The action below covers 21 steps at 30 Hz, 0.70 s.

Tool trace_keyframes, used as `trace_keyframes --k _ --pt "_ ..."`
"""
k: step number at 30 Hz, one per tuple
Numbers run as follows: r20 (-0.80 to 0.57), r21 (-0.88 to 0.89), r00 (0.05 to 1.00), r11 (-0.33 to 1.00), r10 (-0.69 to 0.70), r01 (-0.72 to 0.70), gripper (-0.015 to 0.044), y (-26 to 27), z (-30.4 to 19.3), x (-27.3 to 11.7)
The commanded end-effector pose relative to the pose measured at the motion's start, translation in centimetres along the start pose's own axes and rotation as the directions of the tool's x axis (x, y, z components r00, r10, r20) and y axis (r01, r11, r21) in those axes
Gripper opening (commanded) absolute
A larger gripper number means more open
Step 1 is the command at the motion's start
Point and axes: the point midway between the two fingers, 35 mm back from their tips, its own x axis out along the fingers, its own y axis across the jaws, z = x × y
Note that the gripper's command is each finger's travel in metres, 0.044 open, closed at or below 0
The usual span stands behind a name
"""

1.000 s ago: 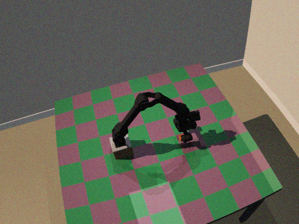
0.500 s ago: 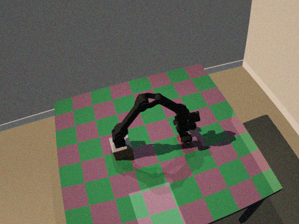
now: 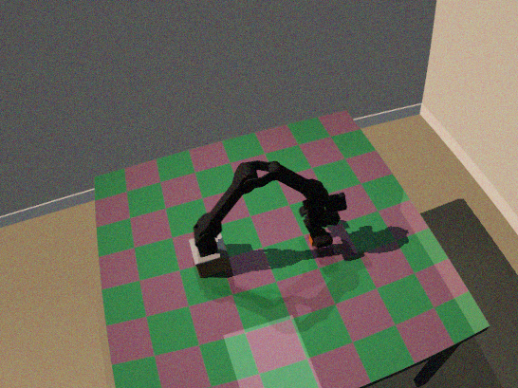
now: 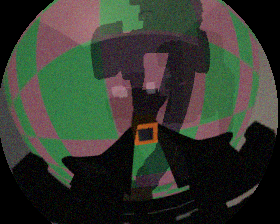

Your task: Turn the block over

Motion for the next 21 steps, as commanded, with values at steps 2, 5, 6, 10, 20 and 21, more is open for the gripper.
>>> trace_keyframes --k 2,5,6,10,20,21 --pt "0.012 0.003 1.0 1.0 0.001 -0.001 0.0 0.0 0.2 -2.5" --pt "0.012 0.003 1.0 1.0 0.001 -0.001 0.0 0.0 0.2 -2.5" --pt "0.012 0.003 1.0 1.0 0.001 -0.001 0.0 0.0 0.2 -2.5" --pt "0.034 0.003 0.999 1.0 0.001 -0.001 0.0 0.0 0.3 -2.3" --pt "0.182 0.007 0.983 1.0 0.001 -0.003 0.0 -0.1 0.6 -1.5" --pt "0.197 0.007 0.98 1.0 0.001 -0.003 0.0 -0.1 0.6 -1.4"
